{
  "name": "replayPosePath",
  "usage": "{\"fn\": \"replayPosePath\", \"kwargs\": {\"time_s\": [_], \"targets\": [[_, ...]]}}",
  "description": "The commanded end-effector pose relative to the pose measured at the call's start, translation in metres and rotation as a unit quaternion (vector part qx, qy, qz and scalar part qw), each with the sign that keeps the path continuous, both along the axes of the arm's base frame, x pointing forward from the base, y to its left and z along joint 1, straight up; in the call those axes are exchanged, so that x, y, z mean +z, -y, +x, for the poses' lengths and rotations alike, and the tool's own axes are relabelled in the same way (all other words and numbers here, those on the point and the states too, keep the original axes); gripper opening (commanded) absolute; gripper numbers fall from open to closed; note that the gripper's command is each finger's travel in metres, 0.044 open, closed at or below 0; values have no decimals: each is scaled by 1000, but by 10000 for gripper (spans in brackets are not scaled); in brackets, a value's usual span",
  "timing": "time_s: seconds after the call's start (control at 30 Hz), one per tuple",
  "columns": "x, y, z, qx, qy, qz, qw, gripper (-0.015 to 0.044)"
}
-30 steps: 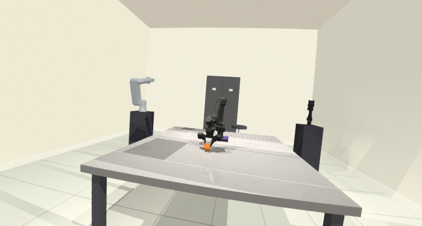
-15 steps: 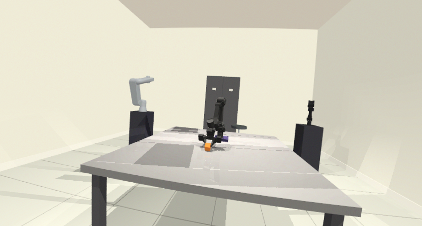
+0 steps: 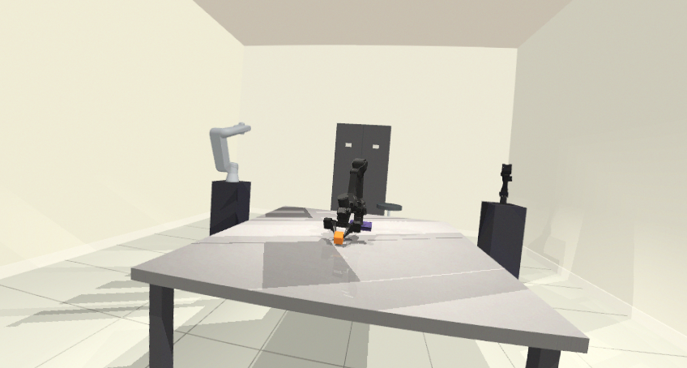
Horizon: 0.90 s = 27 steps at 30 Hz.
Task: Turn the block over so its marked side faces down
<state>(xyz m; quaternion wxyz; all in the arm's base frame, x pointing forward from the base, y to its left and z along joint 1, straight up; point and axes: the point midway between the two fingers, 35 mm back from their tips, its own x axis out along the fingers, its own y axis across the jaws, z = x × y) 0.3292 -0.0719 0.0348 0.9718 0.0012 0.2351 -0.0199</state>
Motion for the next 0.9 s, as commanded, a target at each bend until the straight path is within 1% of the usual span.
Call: {"fn": "replayPosePath", "kwargs": {"time_s": [0.0, 0.13, 0.7, 0.87], "targets": [[-1, -1, -1, 2, 0, 4, 1000, 0], [-1, -1, -1, 2, 0, 4, 1000, 0], [-1, -1, -1, 2, 0, 4, 1000, 440], [-1, -1, -1, 2, 0, 4, 1000, 440]]}}
